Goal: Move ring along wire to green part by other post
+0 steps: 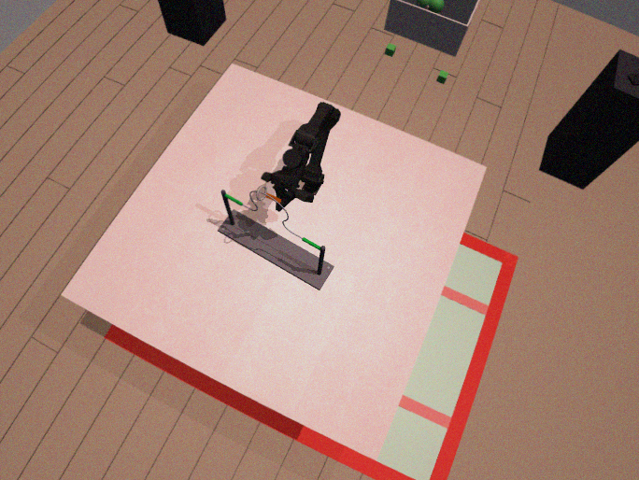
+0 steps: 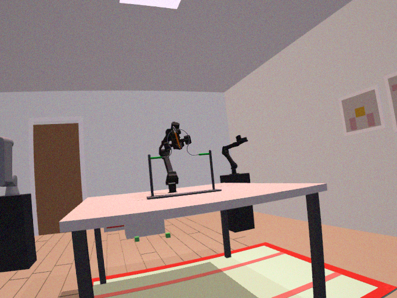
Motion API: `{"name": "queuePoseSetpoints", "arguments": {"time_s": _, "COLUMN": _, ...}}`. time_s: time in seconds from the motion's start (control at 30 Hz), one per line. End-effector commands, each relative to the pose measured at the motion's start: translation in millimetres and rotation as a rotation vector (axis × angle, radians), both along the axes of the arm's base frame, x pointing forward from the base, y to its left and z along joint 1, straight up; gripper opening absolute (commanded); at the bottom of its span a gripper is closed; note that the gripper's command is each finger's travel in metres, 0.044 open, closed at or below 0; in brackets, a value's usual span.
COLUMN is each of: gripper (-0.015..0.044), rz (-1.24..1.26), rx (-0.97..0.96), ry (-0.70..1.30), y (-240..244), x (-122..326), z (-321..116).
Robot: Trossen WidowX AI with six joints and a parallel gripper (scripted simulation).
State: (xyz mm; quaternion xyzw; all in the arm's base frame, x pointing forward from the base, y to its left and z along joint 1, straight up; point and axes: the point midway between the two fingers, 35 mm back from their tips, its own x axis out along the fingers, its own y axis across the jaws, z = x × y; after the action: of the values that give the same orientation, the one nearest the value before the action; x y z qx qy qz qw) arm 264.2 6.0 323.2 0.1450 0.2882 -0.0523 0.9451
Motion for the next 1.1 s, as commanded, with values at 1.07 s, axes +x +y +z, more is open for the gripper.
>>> {"name": "queuePoseSetpoints", "arguments": {"time_s": 1.07, "gripper": -0.015, "rz": -0.009, "rx": -0.489, "ry": 0.033, "y": -19.5, "x": -1.8, "z": -2.0}}
